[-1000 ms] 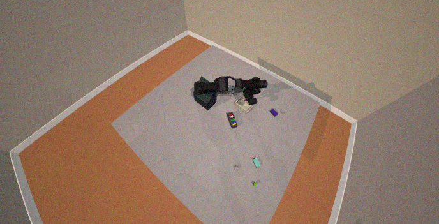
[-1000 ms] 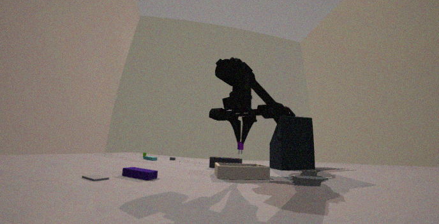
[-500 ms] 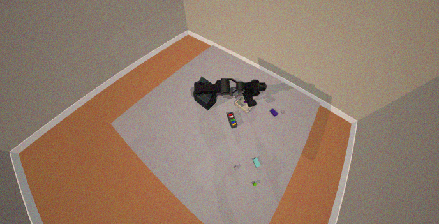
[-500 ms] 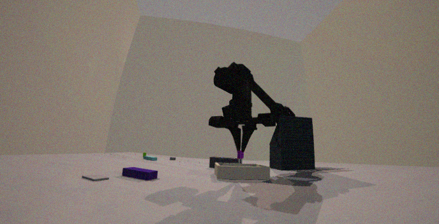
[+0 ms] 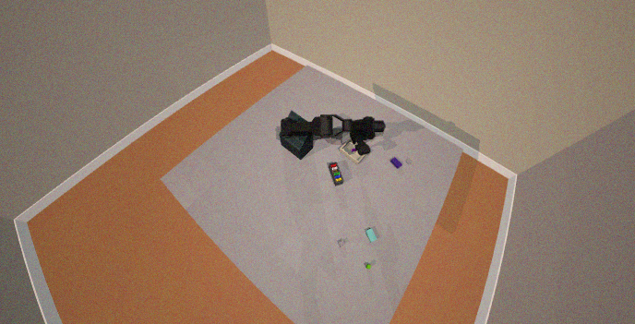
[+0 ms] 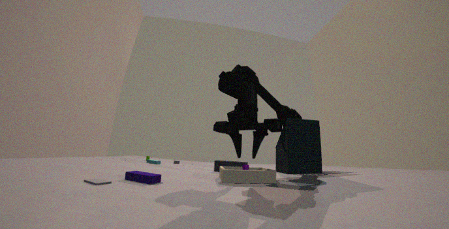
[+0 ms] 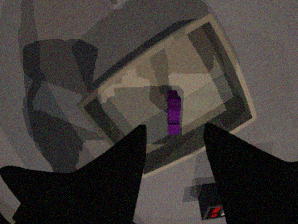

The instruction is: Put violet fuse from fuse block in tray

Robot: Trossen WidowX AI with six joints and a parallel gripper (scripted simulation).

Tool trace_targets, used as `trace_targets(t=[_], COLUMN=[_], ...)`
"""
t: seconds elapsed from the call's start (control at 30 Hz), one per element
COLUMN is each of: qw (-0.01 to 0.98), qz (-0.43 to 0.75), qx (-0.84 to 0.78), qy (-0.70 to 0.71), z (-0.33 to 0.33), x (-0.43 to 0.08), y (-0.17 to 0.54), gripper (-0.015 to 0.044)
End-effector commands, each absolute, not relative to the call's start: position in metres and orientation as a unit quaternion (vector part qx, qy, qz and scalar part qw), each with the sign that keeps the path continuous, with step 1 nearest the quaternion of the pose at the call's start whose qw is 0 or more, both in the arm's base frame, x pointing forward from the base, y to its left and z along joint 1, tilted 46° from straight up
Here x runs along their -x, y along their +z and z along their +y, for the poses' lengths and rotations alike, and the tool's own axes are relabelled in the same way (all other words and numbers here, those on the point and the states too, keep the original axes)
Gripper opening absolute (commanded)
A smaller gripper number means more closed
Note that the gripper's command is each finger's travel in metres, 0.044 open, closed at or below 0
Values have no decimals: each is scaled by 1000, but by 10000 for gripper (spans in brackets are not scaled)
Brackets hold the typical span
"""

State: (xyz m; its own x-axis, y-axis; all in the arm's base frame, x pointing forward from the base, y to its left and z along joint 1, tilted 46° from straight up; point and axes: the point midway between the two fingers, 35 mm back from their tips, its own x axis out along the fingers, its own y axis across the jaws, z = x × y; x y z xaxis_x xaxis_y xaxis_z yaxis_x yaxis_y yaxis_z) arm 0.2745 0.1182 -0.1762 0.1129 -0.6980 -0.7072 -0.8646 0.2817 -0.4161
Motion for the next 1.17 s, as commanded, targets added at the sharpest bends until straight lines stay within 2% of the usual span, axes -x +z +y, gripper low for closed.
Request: trace_targets(t=[0.0,0.07,0.2,1.13], qw=[454,454,452,450], qz=[660,660,658,658], qx=[592,592,594,596], qy=[92,92,94,94], z=[118,120,144,143], x=[-275,-274,-270,-271], y=[-176,-174,-150,-151], gripper=[289,330,330,330])
